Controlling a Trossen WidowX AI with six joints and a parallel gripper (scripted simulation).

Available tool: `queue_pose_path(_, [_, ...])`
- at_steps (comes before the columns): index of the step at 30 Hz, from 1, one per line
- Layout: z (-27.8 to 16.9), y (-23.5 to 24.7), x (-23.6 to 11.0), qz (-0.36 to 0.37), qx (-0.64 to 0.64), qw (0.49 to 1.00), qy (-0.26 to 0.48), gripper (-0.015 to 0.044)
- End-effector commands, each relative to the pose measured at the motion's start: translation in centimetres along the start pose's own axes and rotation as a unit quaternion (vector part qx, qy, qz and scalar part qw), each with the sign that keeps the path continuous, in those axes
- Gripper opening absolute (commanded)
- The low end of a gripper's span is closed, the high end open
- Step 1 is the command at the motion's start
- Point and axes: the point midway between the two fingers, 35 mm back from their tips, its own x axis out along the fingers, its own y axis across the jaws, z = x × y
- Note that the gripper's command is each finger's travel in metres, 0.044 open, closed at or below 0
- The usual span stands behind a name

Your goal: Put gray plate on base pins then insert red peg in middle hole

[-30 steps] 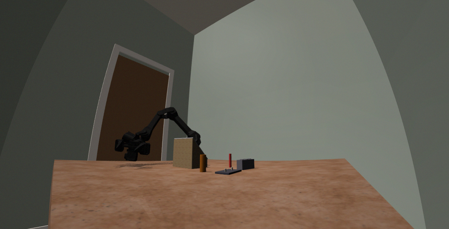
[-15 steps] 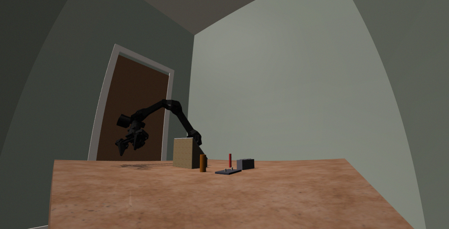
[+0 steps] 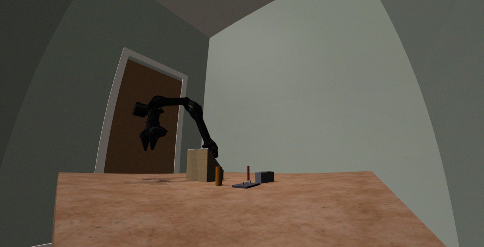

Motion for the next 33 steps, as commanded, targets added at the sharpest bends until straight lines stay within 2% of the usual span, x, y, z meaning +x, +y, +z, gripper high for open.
queue_pose_path(1, [0.4,0.3,-0.9,0.019,0.018,1.0,-0.007,0.044])
queue_pose_path(5, [0.4,-0.4,-1.3,0.02,-0.022,1.0,-0.004,0.044])
queue_pose_path(8, [0.8,-3.6,-2.8,0.024,-0.191,0.981,0.008,0.044])
queue_pose_path(10, [1.2,-5.9,-3.8,0.028,-0.309,0.95,0.015,0.044])
queue_pose_path(13, [2.1,-9.5,-5.0,0.036,-0.478,0.877,0.023,0.044])
queue_pose_path(15, [2.9,-10.7,-5.4,0.049,-0.494,0.868,0.021,0.044])
queue_pose_path(17, [4.0,-12.8,-5.9,0.061,-0.557,0.828,0.02,0.044])
queue_pose_path(23, [6.0,-17.1,-6.7,0.068,-0.735,0.674,0.019,0.044])
queue_pose_path(27, [8.9,-21.3,-7.2,0.075,-0.869,0.488,0.013,0.044])
queue_pose_path(33, [11.9,-25.0,-7.3,0.078,-0.953,0.294,0.005,0.044])
